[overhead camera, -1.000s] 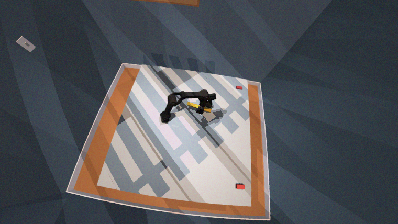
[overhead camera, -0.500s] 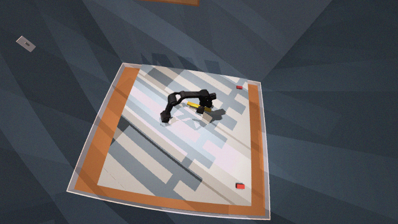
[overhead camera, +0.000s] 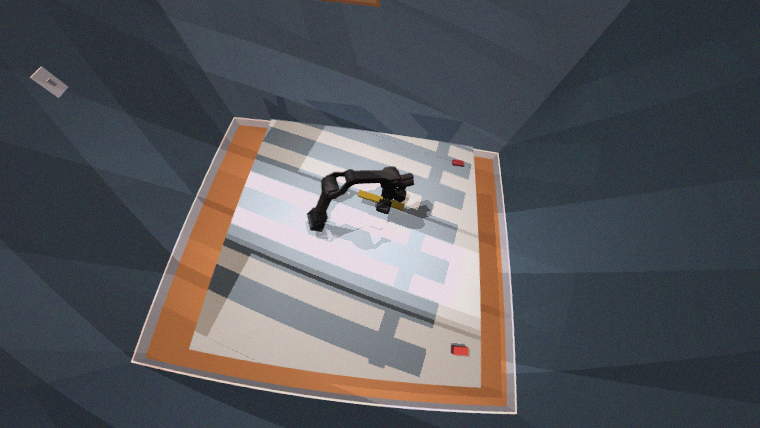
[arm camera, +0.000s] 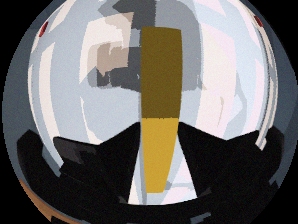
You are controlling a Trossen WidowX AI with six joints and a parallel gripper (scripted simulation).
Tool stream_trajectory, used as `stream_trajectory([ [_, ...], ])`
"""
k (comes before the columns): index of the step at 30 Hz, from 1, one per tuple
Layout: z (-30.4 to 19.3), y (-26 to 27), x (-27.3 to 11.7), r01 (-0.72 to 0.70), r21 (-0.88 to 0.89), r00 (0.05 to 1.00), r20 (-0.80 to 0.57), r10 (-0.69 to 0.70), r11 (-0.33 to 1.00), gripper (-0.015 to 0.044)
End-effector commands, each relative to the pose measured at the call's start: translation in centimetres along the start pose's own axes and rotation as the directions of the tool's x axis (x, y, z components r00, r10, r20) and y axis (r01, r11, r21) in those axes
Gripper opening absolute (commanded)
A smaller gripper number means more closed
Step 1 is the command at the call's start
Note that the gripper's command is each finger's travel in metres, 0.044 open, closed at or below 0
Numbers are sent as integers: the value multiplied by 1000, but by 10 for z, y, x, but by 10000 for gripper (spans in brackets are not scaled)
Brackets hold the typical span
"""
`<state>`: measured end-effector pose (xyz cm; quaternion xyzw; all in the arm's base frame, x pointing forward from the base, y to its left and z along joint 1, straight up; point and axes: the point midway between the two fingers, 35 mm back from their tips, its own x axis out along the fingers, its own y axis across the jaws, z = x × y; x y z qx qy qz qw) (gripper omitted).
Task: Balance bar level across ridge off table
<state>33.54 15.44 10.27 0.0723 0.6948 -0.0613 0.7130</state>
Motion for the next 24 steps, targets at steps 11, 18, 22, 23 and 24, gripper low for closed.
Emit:
stream_trajectory([
  [11,0,0,0,0,0,1000,0,0,1000,369],
  [18,1,1,-7,-1,0,1000,1,1,1000,440],
  [22,4,3,-50,-4,0,1000,5,4,1000,440],
  [23,4,3,-62,-5,0,1000,6,5,1000,440],
  [24,3,2,-73,-6,0,1000,7,6,1000,440],
])
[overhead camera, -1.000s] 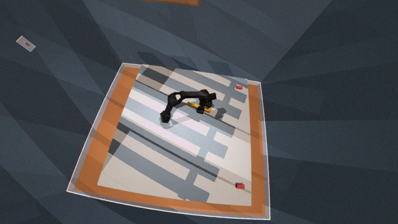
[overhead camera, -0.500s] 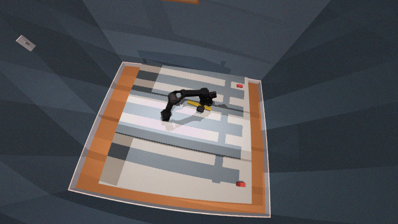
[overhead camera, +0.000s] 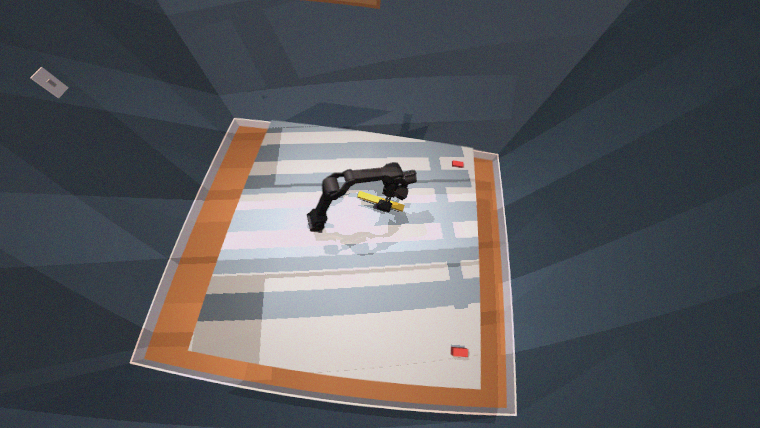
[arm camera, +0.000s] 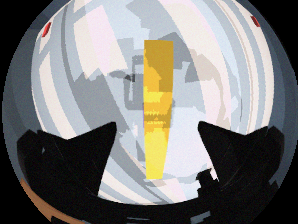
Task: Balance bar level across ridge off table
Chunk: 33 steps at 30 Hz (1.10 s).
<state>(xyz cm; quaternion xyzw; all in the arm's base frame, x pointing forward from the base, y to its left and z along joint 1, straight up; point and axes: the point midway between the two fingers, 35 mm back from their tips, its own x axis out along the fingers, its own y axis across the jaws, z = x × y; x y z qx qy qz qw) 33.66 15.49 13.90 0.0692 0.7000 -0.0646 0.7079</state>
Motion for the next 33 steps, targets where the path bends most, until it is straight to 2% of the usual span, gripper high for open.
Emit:
stream_trajectory([
  [1,-1,-1,-48,-17,0,1000,22,17,1000,440],
  [4,-3,-2,-63,-18,0,1000,23,18,1000,440],
  [33,-3,-2,-63,-18,0,1000,23,18,1000,440],
])
